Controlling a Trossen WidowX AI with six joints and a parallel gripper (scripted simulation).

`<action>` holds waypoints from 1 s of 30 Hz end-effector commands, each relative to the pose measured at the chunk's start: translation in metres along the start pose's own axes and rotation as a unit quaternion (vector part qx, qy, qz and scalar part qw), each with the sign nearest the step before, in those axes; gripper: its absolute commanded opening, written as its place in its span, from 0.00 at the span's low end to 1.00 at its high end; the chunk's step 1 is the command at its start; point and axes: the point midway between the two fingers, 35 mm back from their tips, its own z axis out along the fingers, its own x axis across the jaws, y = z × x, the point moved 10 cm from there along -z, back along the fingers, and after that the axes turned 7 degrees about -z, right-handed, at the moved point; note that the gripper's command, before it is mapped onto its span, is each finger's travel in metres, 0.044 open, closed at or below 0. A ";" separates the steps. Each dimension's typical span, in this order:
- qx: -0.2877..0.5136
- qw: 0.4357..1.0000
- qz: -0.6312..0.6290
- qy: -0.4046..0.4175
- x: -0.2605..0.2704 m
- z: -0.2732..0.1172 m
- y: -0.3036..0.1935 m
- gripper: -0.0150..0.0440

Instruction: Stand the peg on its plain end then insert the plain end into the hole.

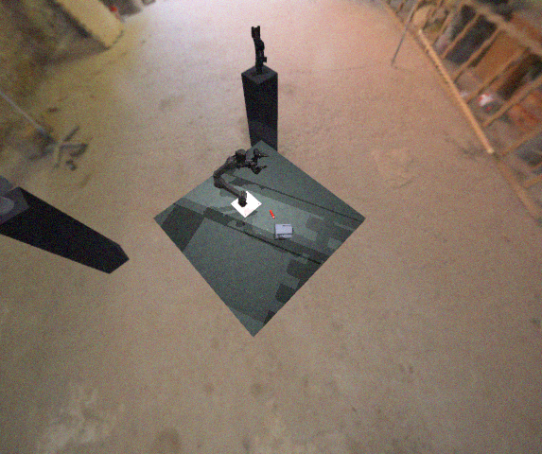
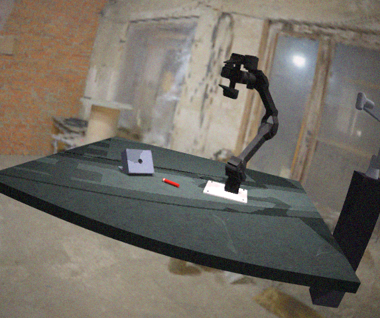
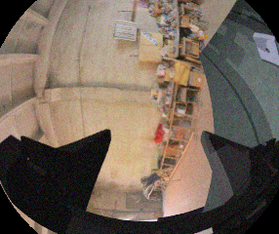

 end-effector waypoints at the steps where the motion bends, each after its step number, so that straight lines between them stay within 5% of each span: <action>1: -0.012 0.998 -0.016 -0.056 -0.015 0.027 0.008 1.00; 14: -0.020 0.963 -0.064 -0.262 -0.086 0.108 0.042 1.00; 30: 0.035 0.873 -0.085 -0.478 -0.194 0.155 0.085 1.00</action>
